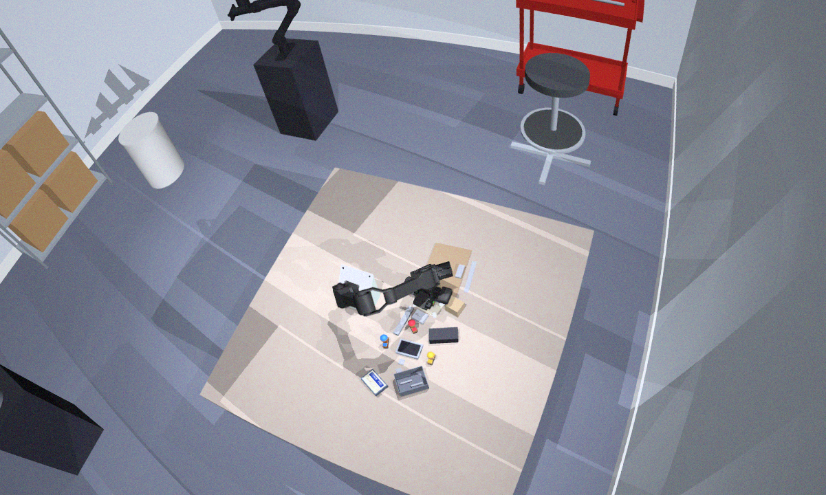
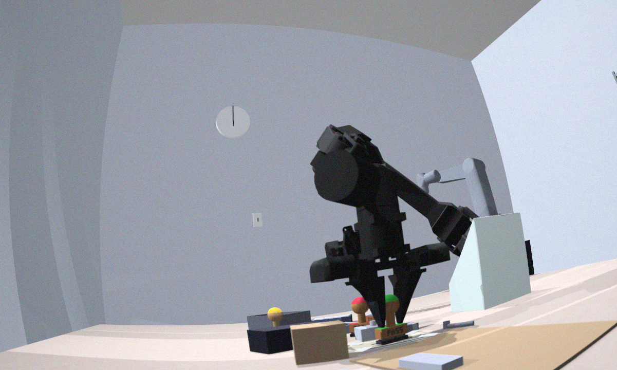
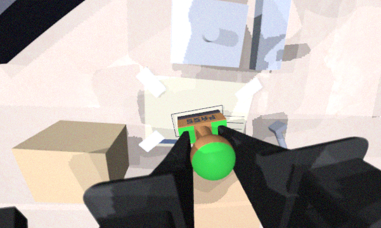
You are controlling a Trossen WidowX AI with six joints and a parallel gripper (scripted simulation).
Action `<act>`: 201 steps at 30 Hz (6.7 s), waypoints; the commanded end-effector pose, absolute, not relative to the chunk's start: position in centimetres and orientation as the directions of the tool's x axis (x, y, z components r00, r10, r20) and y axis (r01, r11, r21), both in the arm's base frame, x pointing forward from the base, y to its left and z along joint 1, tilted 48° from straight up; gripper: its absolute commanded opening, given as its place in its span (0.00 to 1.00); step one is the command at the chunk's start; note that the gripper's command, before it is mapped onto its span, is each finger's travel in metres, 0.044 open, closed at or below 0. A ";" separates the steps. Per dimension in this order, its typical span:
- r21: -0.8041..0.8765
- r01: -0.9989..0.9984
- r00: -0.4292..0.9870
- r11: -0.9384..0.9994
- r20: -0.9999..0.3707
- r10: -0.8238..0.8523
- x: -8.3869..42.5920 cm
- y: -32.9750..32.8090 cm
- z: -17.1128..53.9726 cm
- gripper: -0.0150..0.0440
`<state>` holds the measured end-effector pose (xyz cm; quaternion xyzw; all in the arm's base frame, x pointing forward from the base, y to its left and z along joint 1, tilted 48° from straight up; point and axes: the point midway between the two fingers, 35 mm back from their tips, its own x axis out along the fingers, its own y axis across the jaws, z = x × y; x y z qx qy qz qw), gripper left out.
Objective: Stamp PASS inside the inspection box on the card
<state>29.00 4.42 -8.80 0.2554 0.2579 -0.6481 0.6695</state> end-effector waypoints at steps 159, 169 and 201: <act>0.016 0.999 0.033 0.030 -0.674 -0.738 38.8 6.0 0.1 0.25; 0.016 0.999 0.033 0.031 -0.675 -0.737 39.0 4.9 -1.1 0.25; 0.016 0.999 0.033 0.030 -0.672 -0.740 39.0 1.0 -4.5 0.25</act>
